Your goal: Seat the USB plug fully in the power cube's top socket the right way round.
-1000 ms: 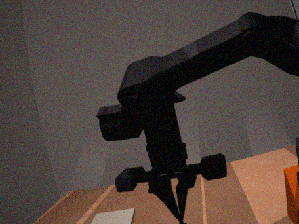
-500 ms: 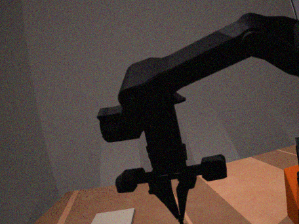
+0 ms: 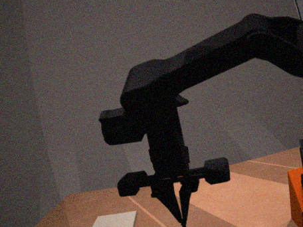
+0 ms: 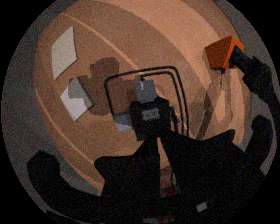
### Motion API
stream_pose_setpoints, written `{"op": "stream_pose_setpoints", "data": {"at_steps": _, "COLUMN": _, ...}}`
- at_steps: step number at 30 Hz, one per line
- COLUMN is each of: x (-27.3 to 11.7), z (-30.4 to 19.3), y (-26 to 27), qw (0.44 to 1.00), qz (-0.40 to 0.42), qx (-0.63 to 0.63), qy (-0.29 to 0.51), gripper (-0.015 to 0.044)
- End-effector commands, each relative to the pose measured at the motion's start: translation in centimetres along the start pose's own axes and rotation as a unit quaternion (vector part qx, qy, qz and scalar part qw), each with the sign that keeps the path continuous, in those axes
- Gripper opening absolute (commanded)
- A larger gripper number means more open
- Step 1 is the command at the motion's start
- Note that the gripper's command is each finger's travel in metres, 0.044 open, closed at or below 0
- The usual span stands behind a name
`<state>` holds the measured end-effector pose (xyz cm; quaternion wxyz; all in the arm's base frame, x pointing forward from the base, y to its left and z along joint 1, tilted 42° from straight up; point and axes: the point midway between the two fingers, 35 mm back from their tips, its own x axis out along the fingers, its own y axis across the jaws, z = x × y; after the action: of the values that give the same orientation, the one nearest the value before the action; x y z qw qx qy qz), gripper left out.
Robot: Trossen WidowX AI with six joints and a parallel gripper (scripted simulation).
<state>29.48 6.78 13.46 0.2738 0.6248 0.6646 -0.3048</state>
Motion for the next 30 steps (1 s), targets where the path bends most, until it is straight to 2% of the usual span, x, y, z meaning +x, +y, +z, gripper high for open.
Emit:
{"op": "stream_pose_setpoints", "data": {"at_steps": 1, "x": 0.04, "z": 0.05, "y": 0.0, "qw": 1.0, "qz": 0.0, "qx": -0.004, "qy": -0.002, "gripper": 0.0}}
{"op": "stream_pose_setpoints", "data": {"at_steps": 30, "x": 0.38, "z": 0.19, "y": -0.01, "qw": 1.0, "qz": 0.0, "qx": -0.011, "qy": -0.003, "gripper": 0.0}}
